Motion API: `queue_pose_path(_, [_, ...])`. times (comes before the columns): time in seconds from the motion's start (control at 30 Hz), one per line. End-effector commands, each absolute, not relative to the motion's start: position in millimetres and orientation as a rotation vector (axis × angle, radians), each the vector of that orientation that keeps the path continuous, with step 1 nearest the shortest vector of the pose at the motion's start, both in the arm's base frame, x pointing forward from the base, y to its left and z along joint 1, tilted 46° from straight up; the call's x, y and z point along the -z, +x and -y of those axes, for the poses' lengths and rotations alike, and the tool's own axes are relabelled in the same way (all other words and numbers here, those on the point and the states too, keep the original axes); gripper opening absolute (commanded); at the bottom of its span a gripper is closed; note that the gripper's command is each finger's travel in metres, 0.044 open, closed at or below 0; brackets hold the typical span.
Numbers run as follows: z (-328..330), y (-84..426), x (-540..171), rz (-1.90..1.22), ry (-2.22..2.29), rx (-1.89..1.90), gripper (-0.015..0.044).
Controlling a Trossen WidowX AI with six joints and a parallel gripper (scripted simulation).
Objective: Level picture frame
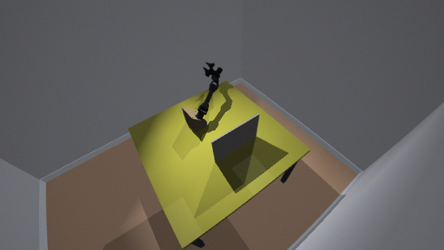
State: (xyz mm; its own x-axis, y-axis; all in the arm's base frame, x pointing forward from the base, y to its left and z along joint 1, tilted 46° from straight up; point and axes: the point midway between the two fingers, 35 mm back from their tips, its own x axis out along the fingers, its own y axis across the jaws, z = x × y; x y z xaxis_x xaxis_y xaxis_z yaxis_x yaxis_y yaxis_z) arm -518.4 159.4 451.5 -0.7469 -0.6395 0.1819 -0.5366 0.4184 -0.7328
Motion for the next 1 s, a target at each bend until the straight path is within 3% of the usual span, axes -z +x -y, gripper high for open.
queue_pose_path(0.0, [-162.0, -516.9, -452.4, -2.536, -1.048, 1.253, 0.0374])
queue_pose_path(0.17, [-224.7, -471.7, -473.5, -2.462, -0.791, 1.619, 0.0260])
queue_pose_path(0.6, [-348.1, -287.4, -511.0, -1.953, -0.179, 2.778, 0.0260])
queue_pose_path(0.97, [-366.8, -115.1, -503.6, -1.058, -0.110, 3.770, 0.0260])
